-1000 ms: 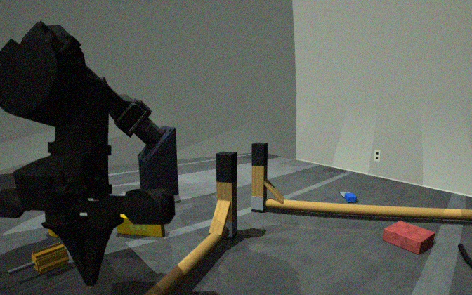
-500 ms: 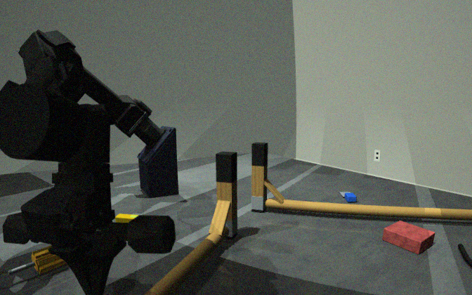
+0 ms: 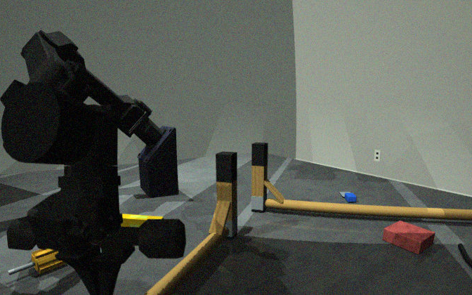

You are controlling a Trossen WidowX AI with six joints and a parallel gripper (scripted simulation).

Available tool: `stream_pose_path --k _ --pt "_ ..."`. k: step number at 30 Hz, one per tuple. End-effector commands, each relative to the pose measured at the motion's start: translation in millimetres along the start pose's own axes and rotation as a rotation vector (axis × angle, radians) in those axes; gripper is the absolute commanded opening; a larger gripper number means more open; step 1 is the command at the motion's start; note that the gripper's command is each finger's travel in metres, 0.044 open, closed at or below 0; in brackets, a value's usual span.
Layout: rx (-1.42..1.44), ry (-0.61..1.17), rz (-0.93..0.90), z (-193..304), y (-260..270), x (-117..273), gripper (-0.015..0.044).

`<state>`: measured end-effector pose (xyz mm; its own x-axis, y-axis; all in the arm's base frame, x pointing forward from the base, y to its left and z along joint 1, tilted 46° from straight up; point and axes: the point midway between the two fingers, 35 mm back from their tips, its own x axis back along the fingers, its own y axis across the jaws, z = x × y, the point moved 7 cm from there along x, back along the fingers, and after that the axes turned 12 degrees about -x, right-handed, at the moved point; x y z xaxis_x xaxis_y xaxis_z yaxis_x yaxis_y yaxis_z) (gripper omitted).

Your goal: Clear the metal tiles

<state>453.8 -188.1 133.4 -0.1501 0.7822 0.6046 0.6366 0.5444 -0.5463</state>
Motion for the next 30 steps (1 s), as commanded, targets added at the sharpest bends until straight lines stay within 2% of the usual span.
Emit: stream_pose_path --k 1,30 --pt "-0.003 -0.003 0.0 -3 4 1 0.0" --pt "-0.005 -0.002 -0.002 -12 31 -3 0.0"
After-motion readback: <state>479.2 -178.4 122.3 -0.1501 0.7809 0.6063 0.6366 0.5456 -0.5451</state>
